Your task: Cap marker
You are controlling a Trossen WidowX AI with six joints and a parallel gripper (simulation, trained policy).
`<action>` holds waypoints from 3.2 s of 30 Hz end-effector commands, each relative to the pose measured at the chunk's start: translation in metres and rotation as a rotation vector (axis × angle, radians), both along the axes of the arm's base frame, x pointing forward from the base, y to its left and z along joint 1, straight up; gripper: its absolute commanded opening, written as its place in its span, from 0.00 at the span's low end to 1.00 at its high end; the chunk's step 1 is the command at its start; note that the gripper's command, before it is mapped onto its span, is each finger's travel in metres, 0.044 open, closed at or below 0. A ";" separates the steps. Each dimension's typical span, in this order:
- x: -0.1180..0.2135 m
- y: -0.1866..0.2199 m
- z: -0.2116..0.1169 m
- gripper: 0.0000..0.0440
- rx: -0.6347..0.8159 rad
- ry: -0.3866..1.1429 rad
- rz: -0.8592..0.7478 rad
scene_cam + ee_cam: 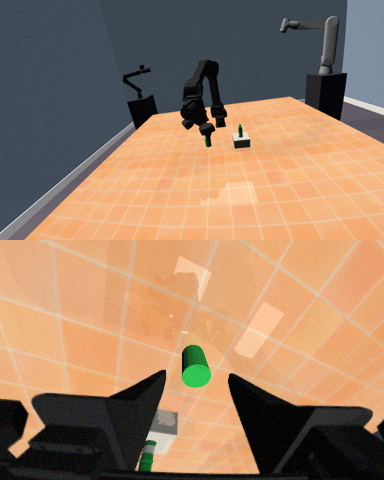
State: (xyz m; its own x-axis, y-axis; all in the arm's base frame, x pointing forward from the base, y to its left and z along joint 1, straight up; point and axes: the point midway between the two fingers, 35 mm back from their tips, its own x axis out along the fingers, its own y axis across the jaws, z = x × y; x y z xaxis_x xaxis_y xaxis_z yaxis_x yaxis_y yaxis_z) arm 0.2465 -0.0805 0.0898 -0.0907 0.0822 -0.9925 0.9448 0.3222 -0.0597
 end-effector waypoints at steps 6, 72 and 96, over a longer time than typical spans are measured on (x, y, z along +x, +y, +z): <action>-0.005 0.003 -0.021 0.65 0.010 0.052 0.038; 0.014 0.128 0.080 0.00 -0.040 -0.078 0.213; 0.008 0.171 0.076 0.00 -0.058 -0.032 0.230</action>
